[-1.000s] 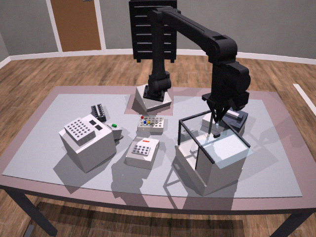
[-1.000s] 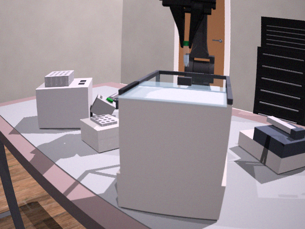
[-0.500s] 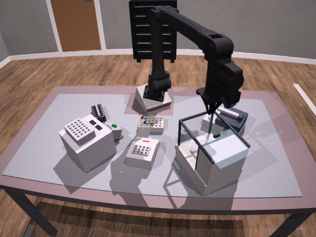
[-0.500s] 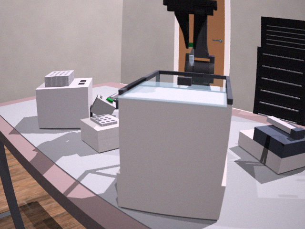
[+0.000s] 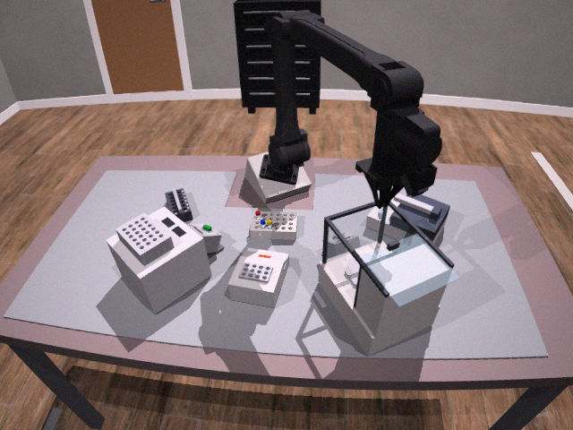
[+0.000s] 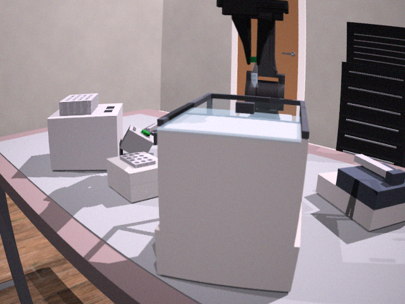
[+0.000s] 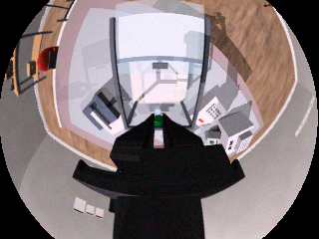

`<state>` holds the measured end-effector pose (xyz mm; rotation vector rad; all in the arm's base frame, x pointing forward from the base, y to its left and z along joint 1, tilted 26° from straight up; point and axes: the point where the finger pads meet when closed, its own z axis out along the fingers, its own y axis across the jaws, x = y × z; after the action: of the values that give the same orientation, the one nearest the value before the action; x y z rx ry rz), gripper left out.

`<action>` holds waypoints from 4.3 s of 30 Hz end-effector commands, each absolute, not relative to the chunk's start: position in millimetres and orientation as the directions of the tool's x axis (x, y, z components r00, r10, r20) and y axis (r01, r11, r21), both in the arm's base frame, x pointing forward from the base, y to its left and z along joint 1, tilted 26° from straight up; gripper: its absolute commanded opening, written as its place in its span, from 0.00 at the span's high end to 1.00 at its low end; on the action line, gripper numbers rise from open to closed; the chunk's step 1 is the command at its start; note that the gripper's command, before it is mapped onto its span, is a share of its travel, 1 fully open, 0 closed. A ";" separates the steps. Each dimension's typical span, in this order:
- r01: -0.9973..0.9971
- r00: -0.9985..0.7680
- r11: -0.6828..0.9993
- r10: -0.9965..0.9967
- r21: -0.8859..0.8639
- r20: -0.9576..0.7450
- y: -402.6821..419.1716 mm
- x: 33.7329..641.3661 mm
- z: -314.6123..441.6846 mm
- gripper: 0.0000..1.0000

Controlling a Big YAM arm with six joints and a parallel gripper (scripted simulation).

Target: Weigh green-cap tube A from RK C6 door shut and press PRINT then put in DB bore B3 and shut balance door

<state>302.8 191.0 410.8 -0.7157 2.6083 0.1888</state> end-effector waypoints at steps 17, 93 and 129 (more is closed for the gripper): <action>-0.510 -0.765 0.860 -0.441 0.022 -0.470 191.0 304.6 426.9 0.91; -0.502 -0.782 0.864 -0.441 0.027 -0.440 217.6 344.6 317.4 0.91; -0.510 -0.766 0.860 -0.442 0.022 -0.467 228.6 362.4 293.8 0.91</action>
<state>357.9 225.2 277.4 -0.7105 2.6121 0.1895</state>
